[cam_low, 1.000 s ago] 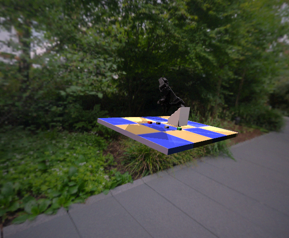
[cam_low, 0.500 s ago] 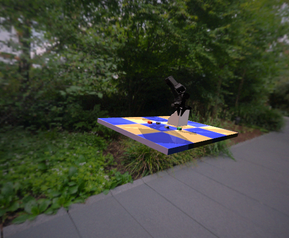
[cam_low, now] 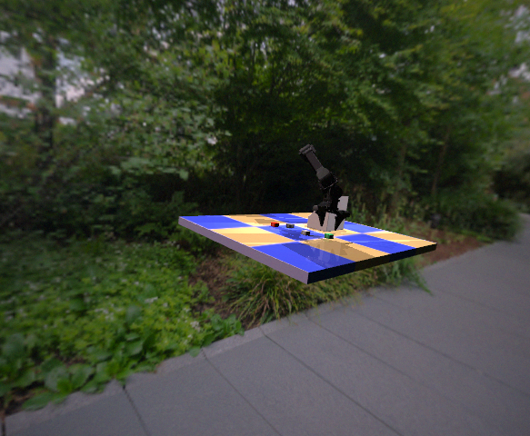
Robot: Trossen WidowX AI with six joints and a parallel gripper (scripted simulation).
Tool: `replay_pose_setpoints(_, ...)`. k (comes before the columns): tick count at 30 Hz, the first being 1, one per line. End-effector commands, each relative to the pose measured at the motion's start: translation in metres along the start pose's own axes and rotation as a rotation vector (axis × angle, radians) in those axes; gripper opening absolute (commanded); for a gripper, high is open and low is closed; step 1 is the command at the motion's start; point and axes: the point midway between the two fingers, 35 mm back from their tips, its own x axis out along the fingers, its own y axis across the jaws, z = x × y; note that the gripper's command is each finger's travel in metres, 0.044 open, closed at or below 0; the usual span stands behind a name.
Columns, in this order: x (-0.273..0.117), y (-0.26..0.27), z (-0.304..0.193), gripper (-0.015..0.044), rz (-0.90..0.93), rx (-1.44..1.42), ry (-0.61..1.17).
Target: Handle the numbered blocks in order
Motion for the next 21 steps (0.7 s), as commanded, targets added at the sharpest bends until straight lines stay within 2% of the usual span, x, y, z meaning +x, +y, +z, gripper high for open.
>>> replay_pose_setpoints(1,0.008,-0.001,0.000,0.0400,-0.003,-0.003,-0.003)
replay_pose_setpoints(21,0.039,-0.001,-0.001,0.0400,-0.006,-0.003,-0.003)
